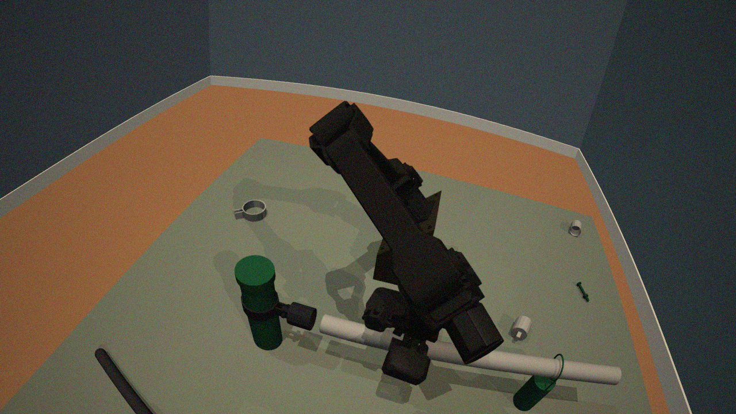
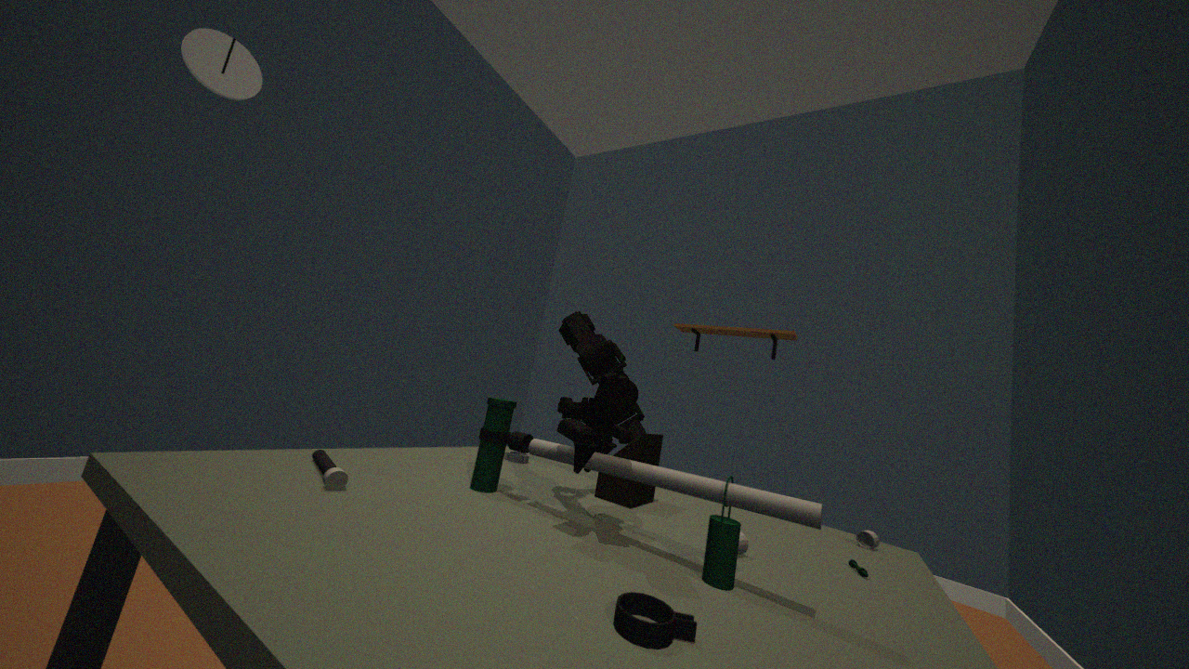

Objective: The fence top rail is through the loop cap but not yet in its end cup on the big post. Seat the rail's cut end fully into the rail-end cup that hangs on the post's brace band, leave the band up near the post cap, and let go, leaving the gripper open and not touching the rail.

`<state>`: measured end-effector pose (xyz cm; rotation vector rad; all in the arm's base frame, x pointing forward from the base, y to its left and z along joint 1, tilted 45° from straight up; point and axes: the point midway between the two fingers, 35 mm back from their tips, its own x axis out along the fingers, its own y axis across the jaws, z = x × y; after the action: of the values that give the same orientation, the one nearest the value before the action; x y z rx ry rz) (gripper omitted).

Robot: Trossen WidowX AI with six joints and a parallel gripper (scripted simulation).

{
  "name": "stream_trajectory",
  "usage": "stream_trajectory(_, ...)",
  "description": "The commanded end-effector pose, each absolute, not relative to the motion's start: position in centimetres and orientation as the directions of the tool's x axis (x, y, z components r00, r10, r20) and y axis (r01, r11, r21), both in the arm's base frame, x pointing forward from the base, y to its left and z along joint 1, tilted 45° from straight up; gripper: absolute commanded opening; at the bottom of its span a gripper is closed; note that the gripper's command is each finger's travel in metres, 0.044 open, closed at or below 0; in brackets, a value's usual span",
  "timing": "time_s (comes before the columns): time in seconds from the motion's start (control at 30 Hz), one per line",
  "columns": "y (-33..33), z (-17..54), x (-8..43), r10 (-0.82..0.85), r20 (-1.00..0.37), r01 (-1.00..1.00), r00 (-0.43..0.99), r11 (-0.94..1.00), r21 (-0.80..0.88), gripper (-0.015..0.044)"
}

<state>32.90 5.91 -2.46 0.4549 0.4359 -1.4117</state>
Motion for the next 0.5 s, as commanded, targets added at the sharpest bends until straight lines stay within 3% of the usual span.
stream_trajectory(0.0,6.1,-2.0,33.0,-0.832,-0.542,0.993,0.114,0.106,0.045,0.0)
stream_trajectory(0.47,5.0,-1.1,33.1,-0.833,-0.543,0.994,0.11,0.104,0.042,0.0)
